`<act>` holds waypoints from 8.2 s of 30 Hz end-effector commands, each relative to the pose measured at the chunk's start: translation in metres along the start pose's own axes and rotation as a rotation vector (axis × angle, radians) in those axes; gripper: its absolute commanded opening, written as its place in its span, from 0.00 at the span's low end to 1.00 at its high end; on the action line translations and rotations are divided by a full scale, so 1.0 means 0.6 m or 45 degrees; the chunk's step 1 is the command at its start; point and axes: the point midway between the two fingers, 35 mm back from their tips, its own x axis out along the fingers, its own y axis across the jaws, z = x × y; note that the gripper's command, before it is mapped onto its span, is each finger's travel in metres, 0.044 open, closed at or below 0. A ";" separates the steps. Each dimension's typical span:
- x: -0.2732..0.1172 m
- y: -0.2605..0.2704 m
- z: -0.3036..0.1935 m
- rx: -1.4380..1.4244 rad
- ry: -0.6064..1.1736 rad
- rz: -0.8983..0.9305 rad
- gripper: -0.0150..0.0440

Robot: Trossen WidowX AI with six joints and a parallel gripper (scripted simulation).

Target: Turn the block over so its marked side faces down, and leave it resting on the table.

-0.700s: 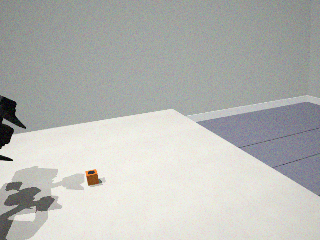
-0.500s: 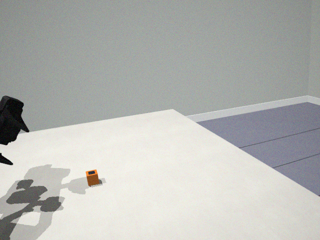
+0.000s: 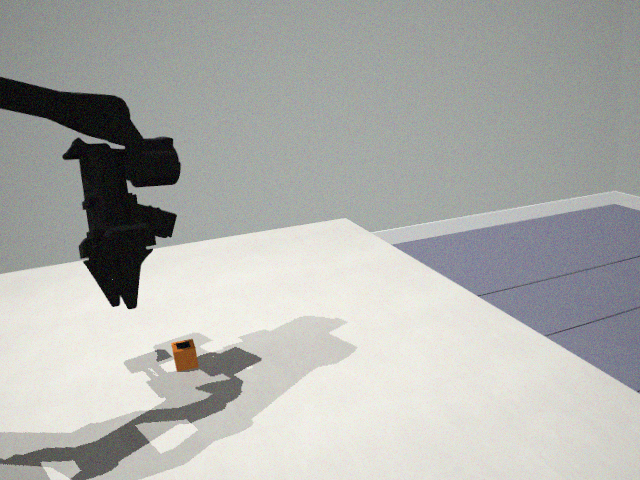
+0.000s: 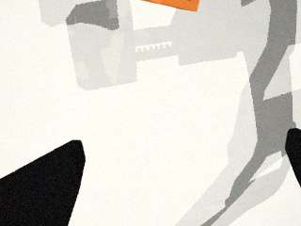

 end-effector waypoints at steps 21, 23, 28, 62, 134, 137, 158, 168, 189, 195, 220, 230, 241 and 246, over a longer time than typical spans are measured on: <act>0.062 -0.041 0.108 0.347 -0.070 0.363 1.00; 0.070 -0.039 0.108 0.347 -0.070 0.363 1.00; 0.086 -0.034 0.110 0.347 -0.070 0.363 1.00; 0.138 -0.019 0.115 0.347 -0.070 0.363 0.69; 0.107 -0.026 0.105 0.434 -0.723 0.266 0.25; 0.115 -0.023 0.111 0.437 -0.770 0.259 0.25; 0.155 -0.010 0.125 0.477 -1.187 0.190 0.25; 0.155 -0.011 0.106 0.504 -1.366 0.152 0.25; 0.155 -0.011 0.104 0.508 -1.405 0.145 0.39; 0.155 -0.011 0.104 0.508 -1.405 0.145 0.65; 0.155 -0.011 0.104 0.508 -1.405 0.145 1.00; 0.155 -0.011 0.104 0.508 -1.405 0.145 1.00; 0.140 -0.009 0.125 0.475 -1.248 0.184 1.00; 0.101 -0.018 0.120 0.448 -1.002 0.230 1.00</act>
